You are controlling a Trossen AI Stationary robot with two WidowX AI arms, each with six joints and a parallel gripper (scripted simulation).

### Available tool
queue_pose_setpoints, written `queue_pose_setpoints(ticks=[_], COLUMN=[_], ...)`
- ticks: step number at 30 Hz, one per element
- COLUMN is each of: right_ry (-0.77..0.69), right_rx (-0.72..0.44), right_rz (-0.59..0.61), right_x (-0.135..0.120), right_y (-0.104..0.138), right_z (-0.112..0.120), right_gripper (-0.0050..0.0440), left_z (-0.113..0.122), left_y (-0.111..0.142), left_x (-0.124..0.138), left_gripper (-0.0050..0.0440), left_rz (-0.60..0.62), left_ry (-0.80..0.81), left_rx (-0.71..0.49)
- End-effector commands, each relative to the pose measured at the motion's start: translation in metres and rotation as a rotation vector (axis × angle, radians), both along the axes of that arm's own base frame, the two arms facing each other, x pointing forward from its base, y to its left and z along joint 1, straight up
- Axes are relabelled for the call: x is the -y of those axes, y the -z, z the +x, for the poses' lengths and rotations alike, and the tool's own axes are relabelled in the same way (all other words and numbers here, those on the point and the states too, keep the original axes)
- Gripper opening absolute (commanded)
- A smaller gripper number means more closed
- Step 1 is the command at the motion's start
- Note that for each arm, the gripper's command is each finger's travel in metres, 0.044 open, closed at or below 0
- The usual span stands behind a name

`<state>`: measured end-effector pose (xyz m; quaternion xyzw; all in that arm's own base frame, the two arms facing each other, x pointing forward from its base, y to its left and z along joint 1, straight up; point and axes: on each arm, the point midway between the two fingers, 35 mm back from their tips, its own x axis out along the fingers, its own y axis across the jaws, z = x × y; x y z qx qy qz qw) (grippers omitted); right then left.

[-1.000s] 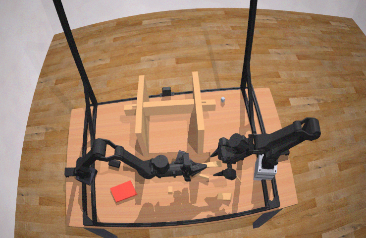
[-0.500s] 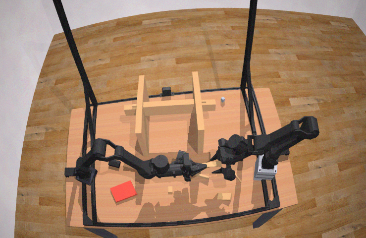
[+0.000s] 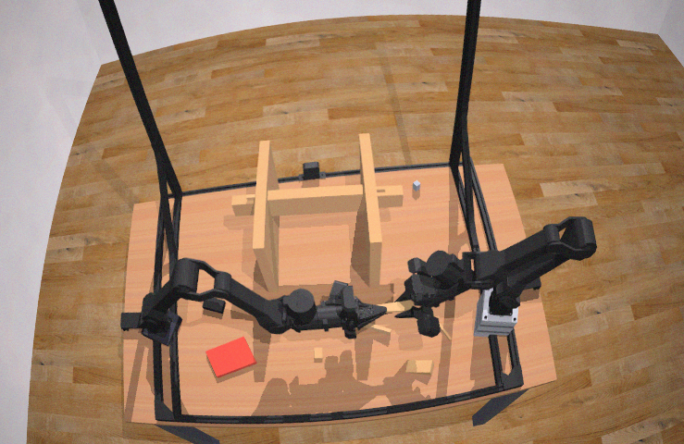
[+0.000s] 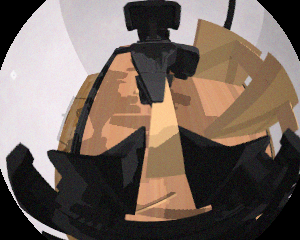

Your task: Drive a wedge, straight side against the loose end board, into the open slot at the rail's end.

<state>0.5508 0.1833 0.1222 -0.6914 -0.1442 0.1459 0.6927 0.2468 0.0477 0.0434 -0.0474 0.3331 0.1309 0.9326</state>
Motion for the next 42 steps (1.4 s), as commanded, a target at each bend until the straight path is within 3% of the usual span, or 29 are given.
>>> queue_pose_setpoints(ticks=[1, 9, 12, 16, 18, 19, 28, 33, 35, 42], right_ry=[-0.001, -0.001, -0.001, -0.001, -0.001, -0.001, -0.001, -0.001, -0.001, -0.001], right_rx=[0.003, 0.003, 0.003, 0.003, 0.003, 0.003, 0.003, 0.003, 0.003, 0.003], right_rz=[-0.001, -0.001, -0.001, -0.001, -0.001, -0.001, -0.001, -0.001, -0.001, -0.001], right_x=[0.000, 0.000, 0.000, 0.000, 0.000, 0.000, 0.000, 0.018, 0.018, 0.043], right_y=[0.000, 0.000, 0.000, 0.000, 0.000, 0.000, 0.000, -0.001, -0.001, 0.000], right_z=[0.000, 0.000, 0.000, 0.000, 0.000, 0.000, -0.001, -0.038, -0.038, -0.099], right_gripper=[0.0000, 0.0000, 0.0072, 0.0168, 0.0168, 0.0192, 0.0192, 0.0192, 0.0192, 0.0192], left_z=[0.000, 0.000, 0.000, 0.000, 0.000, 0.000, 0.000, 0.000, 0.000, 0.000], left_y=[0.000, 0.000, 0.000, 0.000, 0.000, 0.000, 0.000, 0.000, 0.000, 0.000], left_x=[0.000, 0.000, 0.000, 0.000, 0.000, 0.000, 0.000, 0.000, 0.000, 0.000], left_gripper=[0.0127, 0.0073, 0.0001, 0.0000, 0.0000, 0.0000, 0.0000, 0.0000, 0.0000, 0.0000], left_rz=[0.000, 0.000, 0.000, 0.000, 0.000, 0.000, 0.000, 0.000, 0.000, 0.000], left_ry=[-0.001, -0.001, -0.001, -0.001, -0.001, -0.001, -0.001, -0.001, -0.001, -0.001], left_rx=[-0.001, -0.001, -0.001, -0.001, -0.001, -0.001, -0.001, -0.001, -0.001, -0.001])
